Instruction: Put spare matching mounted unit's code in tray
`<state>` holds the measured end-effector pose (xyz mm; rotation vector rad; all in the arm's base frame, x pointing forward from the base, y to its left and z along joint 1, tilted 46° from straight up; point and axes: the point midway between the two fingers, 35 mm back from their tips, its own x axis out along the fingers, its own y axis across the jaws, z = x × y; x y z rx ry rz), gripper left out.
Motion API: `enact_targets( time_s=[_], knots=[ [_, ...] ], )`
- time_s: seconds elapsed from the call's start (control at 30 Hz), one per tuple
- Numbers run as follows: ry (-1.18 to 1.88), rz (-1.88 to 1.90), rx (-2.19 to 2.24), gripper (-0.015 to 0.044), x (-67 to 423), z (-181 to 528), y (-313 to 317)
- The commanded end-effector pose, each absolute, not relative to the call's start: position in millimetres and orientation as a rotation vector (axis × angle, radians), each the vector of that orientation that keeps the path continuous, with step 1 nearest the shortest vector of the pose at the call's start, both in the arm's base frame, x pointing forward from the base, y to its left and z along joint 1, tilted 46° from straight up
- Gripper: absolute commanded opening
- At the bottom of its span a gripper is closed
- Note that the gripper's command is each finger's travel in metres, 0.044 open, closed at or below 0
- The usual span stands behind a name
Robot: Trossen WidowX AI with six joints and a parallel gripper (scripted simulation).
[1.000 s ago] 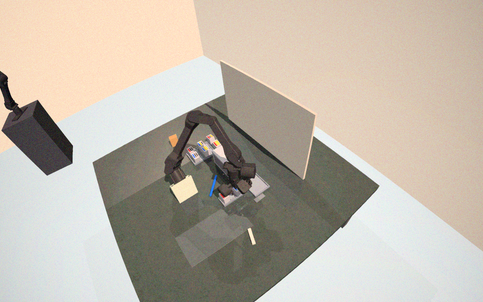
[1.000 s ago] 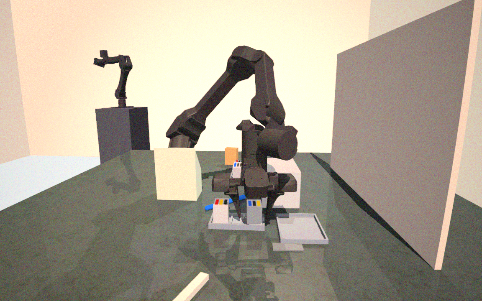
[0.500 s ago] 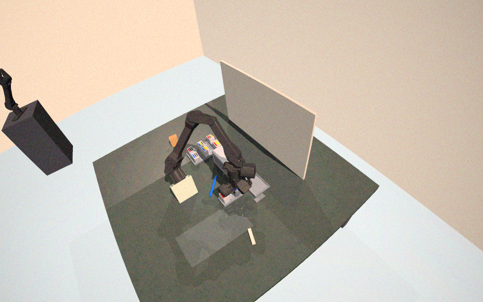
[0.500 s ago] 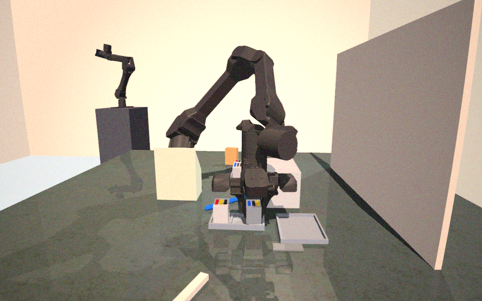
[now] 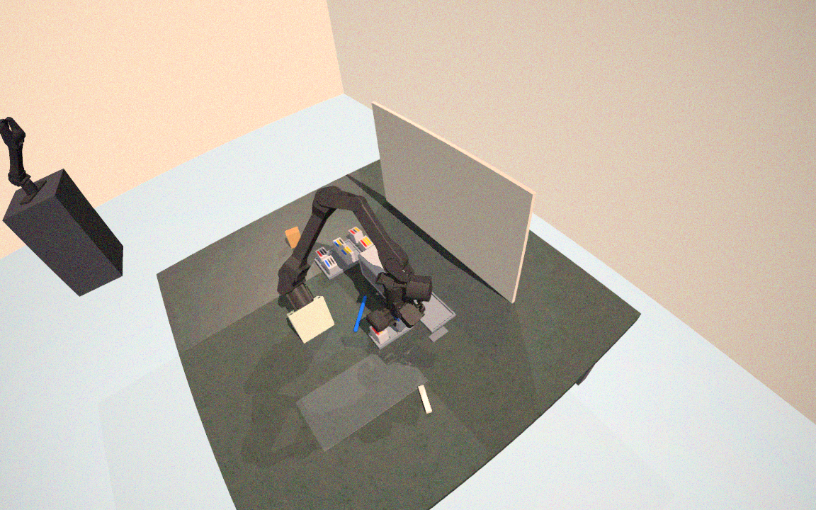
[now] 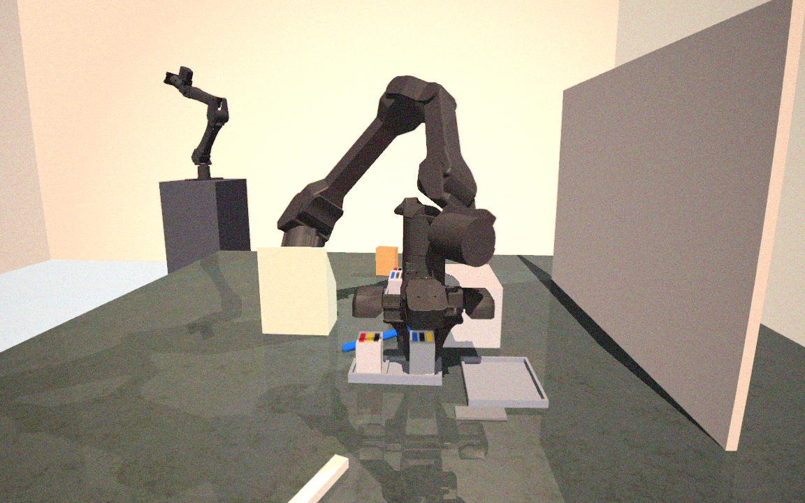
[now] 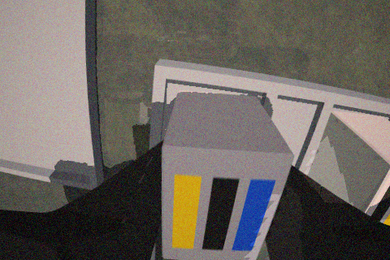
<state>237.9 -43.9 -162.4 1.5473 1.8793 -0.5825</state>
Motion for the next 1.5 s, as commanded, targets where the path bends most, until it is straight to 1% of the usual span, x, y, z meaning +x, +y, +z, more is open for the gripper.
enact_targets(
  time_s=[0.0,0.2,0.43,0.8,0.93,1.47],
  knots=[
    [1.862,-0.583,1.542,0.0,244,-148,-62],
    [1.862,-0.584,1.546,0.0,248,-114,-94],
    [1.853,-0.586,1.556,0.0,249,-110,-99],
    [1.861,-0.589,1.545,0.0,249,-63,-149],
    [1.861,-0.588,1.544,0.0,249,-60,-152],
    [1.853,-0.583,1.53,0.0,306,-64,-155]
  ],
)
